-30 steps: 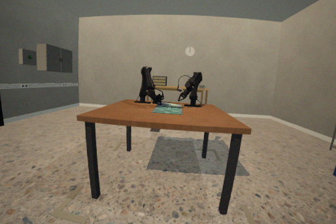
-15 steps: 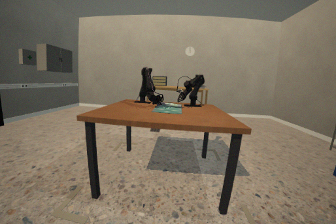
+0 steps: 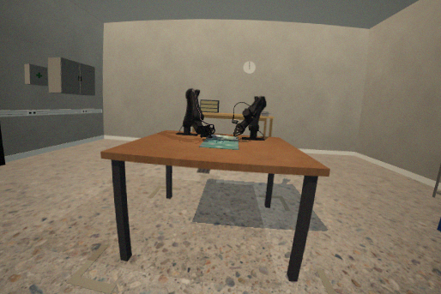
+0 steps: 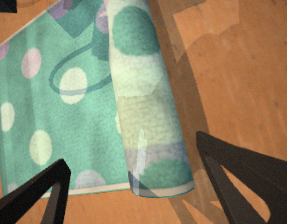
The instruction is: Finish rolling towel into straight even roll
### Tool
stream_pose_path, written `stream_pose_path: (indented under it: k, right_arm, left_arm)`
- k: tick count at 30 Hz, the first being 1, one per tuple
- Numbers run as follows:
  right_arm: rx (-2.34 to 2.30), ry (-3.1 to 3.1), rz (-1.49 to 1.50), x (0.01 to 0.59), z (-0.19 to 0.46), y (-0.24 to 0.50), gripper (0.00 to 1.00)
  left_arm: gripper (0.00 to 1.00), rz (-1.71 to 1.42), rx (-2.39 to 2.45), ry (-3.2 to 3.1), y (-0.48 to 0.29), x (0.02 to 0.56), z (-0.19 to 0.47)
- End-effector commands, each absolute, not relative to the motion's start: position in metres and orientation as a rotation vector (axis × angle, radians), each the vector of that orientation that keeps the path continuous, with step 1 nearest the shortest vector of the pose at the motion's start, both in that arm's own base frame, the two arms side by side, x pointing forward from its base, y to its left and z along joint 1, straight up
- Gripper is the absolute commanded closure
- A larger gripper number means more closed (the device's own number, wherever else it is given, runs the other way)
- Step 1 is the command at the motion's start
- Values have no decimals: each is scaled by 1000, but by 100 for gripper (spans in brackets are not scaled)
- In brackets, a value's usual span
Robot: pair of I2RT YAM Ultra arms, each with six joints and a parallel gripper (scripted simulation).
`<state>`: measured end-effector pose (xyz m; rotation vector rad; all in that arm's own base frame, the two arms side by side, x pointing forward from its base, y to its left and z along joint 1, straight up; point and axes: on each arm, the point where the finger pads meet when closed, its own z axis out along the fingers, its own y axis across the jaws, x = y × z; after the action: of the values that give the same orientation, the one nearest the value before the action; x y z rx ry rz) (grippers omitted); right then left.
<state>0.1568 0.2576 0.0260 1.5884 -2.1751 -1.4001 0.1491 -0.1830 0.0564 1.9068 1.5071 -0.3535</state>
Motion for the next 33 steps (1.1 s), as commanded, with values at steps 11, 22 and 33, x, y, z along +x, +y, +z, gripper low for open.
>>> stream_pose_path:
  k: [11,22,33]
  right_arm:
    - [1603,-2180,-1388,163,23,258,85]
    - [1603,-2180,-1388,163,23,258,85]
    - [1603,-2180,-1388,163,23,258,85]
  left_arm:
    - [2,-373,1899,1480,-194,146,27]
    - [36,-373,1899,1480,-195,147,25]
    - [72,-373,1899,1480,-195,147,25]
